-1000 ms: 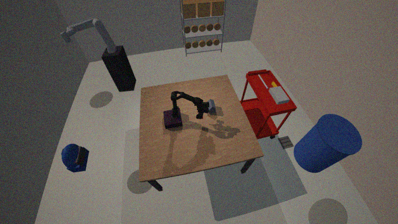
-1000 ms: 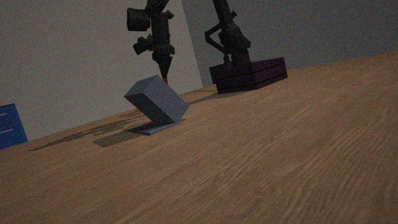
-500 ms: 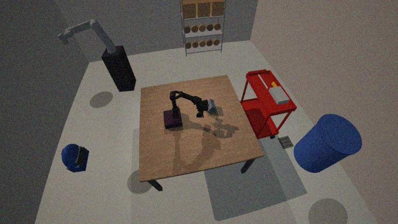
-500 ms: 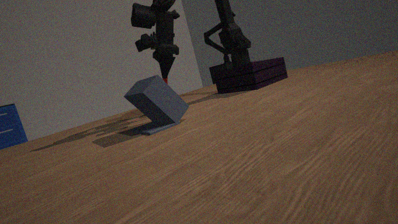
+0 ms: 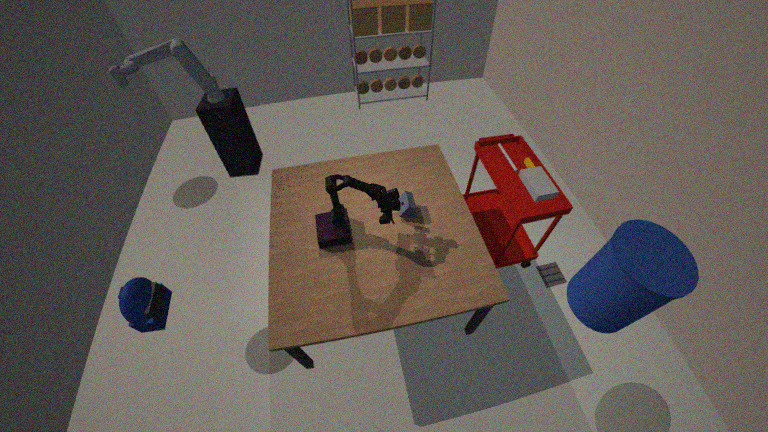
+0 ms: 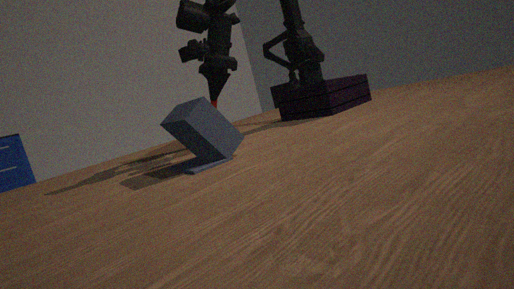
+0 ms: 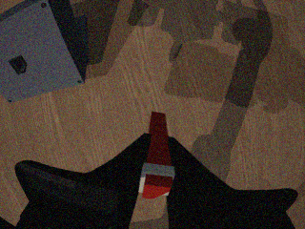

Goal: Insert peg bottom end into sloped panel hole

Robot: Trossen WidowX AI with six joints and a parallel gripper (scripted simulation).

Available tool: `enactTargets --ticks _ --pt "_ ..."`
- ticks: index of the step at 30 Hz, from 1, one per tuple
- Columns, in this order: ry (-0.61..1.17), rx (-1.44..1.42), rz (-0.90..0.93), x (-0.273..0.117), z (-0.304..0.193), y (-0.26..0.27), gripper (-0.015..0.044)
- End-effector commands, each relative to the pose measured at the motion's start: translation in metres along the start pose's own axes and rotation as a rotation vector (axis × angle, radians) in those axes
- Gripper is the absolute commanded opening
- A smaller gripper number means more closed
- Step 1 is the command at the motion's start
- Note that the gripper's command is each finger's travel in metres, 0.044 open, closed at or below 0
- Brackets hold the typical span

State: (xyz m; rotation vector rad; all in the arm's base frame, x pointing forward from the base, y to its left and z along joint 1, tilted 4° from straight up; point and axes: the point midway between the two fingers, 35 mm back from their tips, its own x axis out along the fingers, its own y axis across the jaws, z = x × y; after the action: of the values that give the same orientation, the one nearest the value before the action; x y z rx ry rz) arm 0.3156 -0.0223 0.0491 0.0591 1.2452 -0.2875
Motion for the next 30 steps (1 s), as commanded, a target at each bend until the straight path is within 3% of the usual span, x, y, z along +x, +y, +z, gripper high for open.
enactTargets --ticks 1,30 --pt "-0.023 -0.005 -0.003 -0.001 -0.002 0.004 0.0000" --pt "-0.193 -0.083 0.031 -0.008 -0.009 0.039 0.0000"
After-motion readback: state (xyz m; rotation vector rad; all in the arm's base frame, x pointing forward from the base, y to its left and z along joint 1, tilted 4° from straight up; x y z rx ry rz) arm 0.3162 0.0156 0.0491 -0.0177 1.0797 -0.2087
